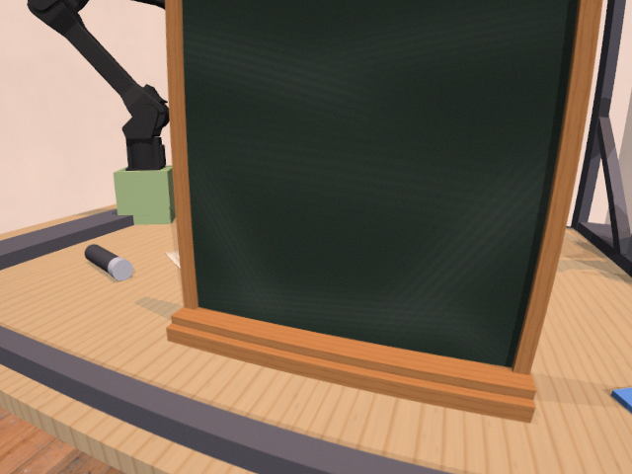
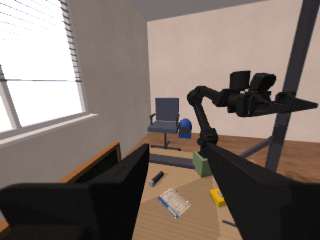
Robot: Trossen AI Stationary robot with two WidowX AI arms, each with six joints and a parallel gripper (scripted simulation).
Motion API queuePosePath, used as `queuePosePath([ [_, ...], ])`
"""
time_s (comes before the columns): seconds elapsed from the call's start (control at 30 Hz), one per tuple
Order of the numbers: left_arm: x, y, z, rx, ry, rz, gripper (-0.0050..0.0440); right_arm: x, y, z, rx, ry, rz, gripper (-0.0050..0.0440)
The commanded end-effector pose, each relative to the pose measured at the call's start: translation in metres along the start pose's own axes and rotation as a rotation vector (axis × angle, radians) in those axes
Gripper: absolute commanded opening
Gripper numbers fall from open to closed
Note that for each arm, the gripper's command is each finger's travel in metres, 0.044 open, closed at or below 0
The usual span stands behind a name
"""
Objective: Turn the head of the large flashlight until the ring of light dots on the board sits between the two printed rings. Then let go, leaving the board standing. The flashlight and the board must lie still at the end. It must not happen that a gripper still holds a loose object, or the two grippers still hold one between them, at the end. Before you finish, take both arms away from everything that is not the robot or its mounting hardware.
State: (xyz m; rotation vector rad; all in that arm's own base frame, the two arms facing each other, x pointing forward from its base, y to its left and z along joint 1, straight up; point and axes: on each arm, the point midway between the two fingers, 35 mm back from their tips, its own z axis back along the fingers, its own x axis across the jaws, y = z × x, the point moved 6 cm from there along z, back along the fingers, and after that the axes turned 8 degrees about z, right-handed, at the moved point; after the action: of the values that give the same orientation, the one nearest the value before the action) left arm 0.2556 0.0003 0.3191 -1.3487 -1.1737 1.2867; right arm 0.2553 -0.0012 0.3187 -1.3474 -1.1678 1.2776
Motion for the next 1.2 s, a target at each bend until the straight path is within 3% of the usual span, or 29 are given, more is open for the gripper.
queuePosePath([
  [0.0, 0.0, -0.004, 0.002, -0.012, 0.002, -0.001, 0.0238, 0.001, -0.003, 0.001, -0.011, -0.005, 0.004, 0.044],
  [0.47, -0.001, -0.006, 0.001, -0.019, 0.005, -0.001, 0.0238, 0.001, -0.006, 0.0, -0.02, -0.008, 0.009, 0.044],
  [0.63, -0.001, -0.006, 0.001, -0.019, 0.005, -0.001, 0.0238, -0.002, -0.009, -0.012, 0.026, -0.005, 0.055, 0.044],
  [1.17, -0.001, -0.006, 0.001, -0.019, 0.005, -0.001, 0.0238, -0.026, 0.02, -0.096, 0.449, -0.075, 0.393, 0.044],
])
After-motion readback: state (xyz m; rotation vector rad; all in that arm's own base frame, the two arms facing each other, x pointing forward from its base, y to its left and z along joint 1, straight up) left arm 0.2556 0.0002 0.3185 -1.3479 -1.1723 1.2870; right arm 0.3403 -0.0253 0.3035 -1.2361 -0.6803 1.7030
